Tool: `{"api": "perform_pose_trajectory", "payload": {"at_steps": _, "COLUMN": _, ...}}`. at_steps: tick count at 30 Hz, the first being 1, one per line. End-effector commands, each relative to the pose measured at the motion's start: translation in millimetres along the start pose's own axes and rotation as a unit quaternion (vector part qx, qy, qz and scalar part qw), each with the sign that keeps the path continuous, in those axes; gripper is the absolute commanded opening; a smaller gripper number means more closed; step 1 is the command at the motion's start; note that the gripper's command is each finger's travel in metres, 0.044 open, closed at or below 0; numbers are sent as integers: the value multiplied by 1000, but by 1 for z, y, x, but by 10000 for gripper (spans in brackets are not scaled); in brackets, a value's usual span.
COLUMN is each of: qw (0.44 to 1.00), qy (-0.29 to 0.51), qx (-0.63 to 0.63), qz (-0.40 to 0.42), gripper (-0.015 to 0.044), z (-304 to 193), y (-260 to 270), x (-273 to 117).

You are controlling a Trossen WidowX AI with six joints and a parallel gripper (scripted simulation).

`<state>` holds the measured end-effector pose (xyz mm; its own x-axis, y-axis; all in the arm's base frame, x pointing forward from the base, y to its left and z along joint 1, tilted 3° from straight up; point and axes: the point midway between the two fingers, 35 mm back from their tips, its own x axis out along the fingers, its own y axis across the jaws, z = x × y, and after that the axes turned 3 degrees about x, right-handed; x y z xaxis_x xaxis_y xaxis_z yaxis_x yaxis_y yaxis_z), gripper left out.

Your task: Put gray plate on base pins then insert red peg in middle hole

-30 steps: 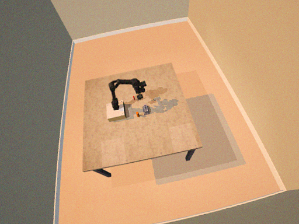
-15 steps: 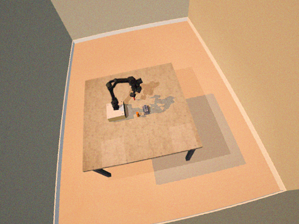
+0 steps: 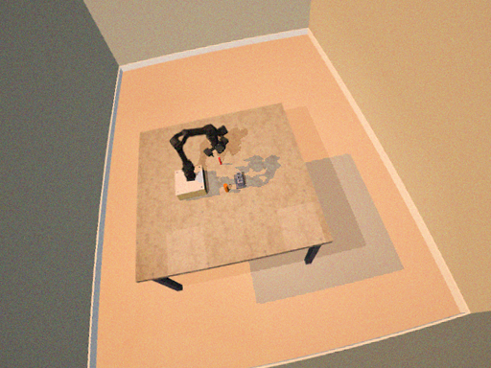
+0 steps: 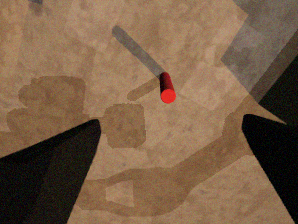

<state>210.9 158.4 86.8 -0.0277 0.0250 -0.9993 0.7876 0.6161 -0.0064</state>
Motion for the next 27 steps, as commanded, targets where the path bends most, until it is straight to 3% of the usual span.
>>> {"api": "perform_pose_trajectory", "payload": {"at_steps": 1, "qw": 1000, "qy": 2, "qx": 25, "qz": 3, "gripper": 440, "z": -3, "y": -3, "x": 0}}
{"api": "perform_pose_trajectory", "payload": {"at_steps": 27, "qw": 1000, "qy": 2, "qx": 25, "qz": 3, "gripper": 440, "z": 0, "y": -2, "x": 48}}
